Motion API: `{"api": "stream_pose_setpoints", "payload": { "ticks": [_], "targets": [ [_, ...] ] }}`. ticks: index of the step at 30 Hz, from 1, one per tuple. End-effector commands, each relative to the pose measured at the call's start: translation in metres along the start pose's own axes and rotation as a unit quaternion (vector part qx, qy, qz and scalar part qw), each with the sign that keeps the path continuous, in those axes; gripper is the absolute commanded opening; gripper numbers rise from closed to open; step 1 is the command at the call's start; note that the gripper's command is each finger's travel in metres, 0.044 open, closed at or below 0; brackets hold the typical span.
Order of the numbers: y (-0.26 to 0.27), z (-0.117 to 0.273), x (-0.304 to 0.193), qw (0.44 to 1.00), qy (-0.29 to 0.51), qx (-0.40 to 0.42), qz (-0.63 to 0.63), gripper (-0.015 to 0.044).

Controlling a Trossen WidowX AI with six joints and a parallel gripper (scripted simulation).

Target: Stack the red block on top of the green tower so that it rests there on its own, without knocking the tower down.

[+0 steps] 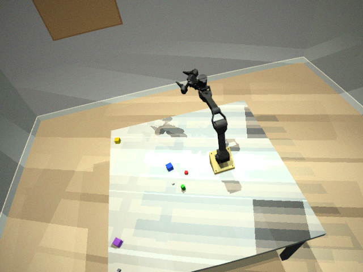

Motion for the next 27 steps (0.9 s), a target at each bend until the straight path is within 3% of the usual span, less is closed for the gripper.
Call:
{"api": "stream_pose_setpoints", "payload": {
  "ticks": [1,14,27],
  "targets": [
    [0.049,-0.016,-0.024,0.997,0.063,0.029,-0.028,0.044],
    [0.218,-0.016,-0.129,0.943,0.301,0.112,-0.086,0.044],
    [0.349,0.07,-0.229,0.829,0.535,0.143,-0.078,0.044]
  ]
}}
Point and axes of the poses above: the point midway between the two fingers, 35 mm back from their tips, its own z axis back along the fingers, its own y axis across the jaws, x = y × z, the point moved 3 cm from there along z, back along the fingers, and after that the axes turned 15 degrees about -z, right-handed, at the moved point
